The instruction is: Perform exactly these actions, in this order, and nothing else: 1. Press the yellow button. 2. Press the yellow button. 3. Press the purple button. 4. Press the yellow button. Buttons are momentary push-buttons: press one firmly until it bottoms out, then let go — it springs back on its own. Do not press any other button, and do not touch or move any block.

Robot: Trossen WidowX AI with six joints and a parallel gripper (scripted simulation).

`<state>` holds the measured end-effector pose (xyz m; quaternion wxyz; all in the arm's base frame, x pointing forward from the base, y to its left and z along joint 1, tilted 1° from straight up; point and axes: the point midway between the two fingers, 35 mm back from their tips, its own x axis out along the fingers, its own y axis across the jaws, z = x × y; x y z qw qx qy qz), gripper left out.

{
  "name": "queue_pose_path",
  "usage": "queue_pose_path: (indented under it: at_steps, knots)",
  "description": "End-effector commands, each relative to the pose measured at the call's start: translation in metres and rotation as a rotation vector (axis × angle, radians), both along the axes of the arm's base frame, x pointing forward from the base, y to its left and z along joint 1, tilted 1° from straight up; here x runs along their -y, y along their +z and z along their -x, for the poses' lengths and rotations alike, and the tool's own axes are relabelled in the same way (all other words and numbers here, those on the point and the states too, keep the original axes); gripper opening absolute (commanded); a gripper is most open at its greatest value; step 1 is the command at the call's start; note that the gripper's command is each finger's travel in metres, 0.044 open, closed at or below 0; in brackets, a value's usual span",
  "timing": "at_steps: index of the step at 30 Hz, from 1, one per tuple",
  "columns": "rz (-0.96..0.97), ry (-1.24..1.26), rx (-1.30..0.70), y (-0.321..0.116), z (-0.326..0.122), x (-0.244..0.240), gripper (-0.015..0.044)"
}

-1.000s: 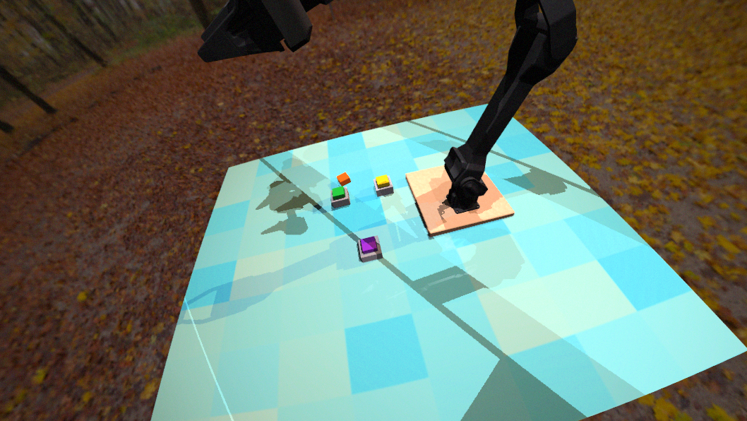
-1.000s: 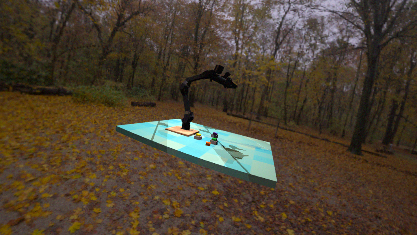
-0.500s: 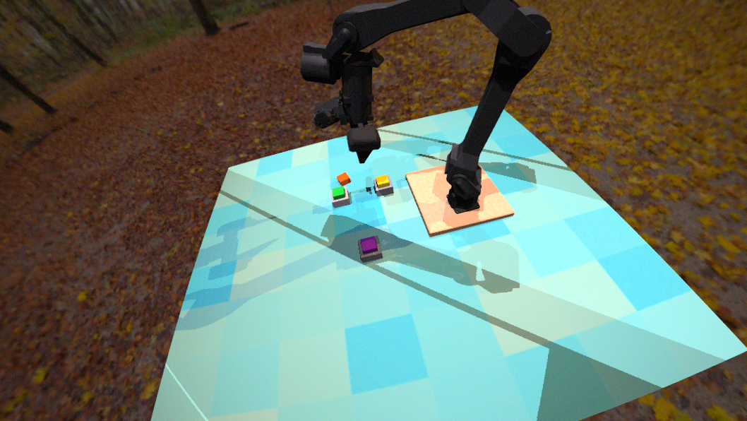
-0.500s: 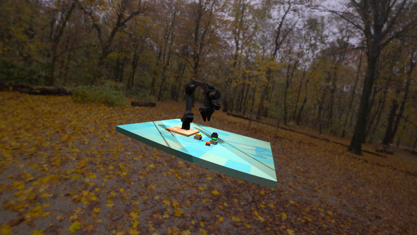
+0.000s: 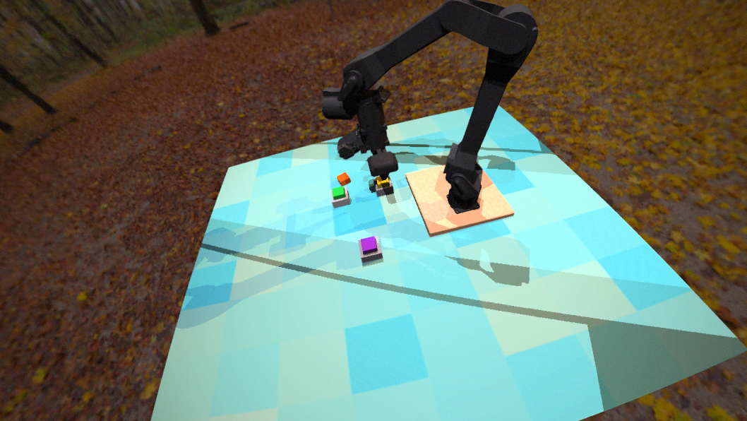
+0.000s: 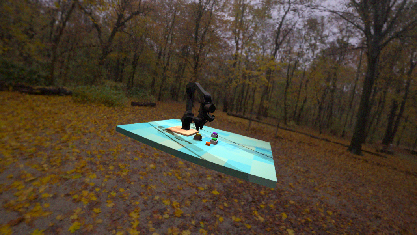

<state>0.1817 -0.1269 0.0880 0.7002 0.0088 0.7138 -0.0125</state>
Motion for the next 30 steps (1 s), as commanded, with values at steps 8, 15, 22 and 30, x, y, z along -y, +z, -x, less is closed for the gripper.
queue_pose_path:
  at_steps: [8,15,22,30]
  knots:
    - [0.013,0.006,0.011,-0.005,-0.001,0.002,0.0020]
    - [0.013,0.006,0.011,-0.007,-0.001,0.002,0.0020]
    - [0.013,0.006,0.011,-0.018,-0.002,0.002,0.0020]
    - [0.013,0.006,0.011,-0.031,-0.001,0.003,0.0020]
